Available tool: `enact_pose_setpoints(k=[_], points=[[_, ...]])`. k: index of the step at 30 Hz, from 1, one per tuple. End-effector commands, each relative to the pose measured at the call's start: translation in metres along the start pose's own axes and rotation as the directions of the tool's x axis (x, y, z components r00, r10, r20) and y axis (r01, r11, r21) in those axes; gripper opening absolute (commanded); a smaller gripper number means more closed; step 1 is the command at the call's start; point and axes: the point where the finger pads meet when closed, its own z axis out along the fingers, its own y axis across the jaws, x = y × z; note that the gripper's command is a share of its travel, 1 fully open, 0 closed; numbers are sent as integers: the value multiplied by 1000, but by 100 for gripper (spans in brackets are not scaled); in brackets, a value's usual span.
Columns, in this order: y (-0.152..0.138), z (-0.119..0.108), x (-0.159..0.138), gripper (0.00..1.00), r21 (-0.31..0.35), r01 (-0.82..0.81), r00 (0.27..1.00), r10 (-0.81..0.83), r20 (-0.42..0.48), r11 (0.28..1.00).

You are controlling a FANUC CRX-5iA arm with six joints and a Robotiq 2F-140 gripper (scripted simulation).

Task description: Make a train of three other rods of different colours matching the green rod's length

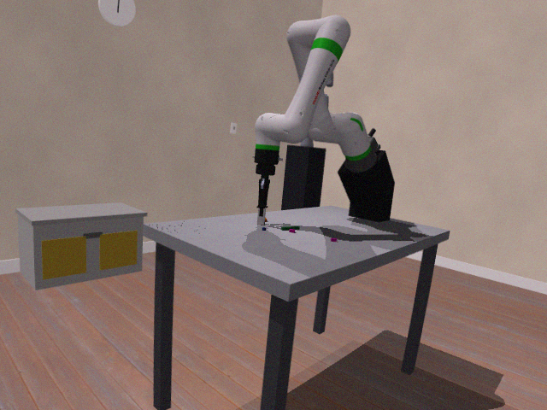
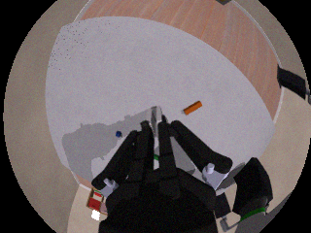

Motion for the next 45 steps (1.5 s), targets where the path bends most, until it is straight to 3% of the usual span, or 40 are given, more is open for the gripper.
enact_pose_setpoints(k=[1,12,25,39,45], points=[[0,0,0,3,0,0,1000,0,0,1000],[0,-14,0,3,0,0,1000,0,0,1000],[0,-96,0,3,0,0,1000,0,0,1000],[-1,-100,0,3,0,-9,1000,9,0,1000],[-31,-99,-1,3,-5,-215,977,215,3,977]])
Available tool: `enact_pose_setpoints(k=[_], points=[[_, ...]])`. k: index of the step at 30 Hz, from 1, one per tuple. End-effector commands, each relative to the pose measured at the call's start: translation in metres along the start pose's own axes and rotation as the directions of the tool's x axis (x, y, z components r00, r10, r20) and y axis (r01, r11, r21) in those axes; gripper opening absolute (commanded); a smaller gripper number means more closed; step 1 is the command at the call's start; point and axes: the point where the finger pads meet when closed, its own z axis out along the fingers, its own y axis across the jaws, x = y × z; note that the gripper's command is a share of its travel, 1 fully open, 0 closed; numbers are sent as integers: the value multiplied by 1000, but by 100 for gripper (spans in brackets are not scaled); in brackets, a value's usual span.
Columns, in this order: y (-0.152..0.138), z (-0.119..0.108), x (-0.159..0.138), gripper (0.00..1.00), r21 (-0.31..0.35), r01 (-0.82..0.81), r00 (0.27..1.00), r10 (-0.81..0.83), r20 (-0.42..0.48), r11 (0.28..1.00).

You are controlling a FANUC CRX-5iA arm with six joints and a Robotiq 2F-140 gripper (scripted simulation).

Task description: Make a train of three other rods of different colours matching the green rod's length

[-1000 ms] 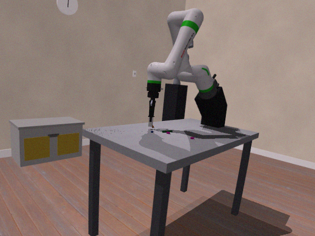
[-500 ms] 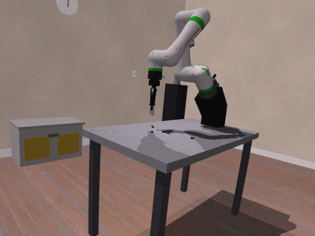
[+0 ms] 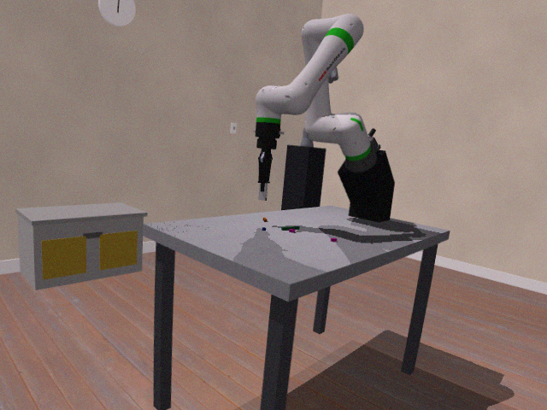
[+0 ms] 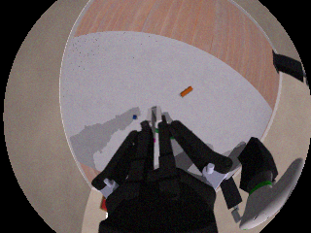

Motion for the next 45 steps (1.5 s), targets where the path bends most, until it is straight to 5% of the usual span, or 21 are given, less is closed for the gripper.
enact_pose_setpoints(k=[1,11,35,45], points=[[-14,0,-2,3,-9,-101,995,101,-11,995],[-67,0,-13,3,1,-432,902,432,-15,902],[-68,9,-13,3,1,-436,900,436,-15,900],[-68,50,-14,3,1,-436,900,436,-15,900]])
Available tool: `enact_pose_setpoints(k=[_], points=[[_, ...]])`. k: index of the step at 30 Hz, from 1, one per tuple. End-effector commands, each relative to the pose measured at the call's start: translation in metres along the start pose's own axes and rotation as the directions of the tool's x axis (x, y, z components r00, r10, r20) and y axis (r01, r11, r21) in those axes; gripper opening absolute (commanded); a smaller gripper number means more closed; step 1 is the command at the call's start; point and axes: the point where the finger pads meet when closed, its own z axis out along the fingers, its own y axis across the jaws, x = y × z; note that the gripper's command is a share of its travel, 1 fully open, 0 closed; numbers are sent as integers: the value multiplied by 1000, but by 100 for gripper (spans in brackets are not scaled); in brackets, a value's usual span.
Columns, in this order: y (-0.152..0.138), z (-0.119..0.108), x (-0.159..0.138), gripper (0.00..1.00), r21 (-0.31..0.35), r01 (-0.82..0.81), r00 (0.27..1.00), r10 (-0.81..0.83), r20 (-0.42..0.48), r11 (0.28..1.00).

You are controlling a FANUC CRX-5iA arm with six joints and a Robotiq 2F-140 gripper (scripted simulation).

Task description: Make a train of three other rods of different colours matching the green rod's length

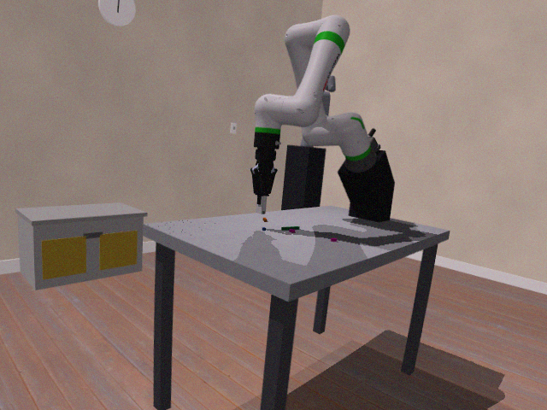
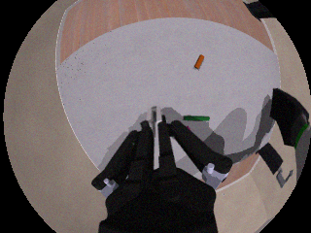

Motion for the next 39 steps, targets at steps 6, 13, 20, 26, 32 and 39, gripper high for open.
enact_pose_setpoints(k=[6,13,20,26,32,39], points=[[-1,30,0,3,1,0,1000,0,0,1000],[-1,44,-1,3,1,0,1000,0,0,1000],[-1,47,-1,3,1,0,1000,0,0,1000],[-1,47,-1,3,1,0,1000,0,0,1000],[-1,47,-1,3,1,0,1000,0,0,1000],[-1,47,-1,3,1,0,1000,0,0,1000]])
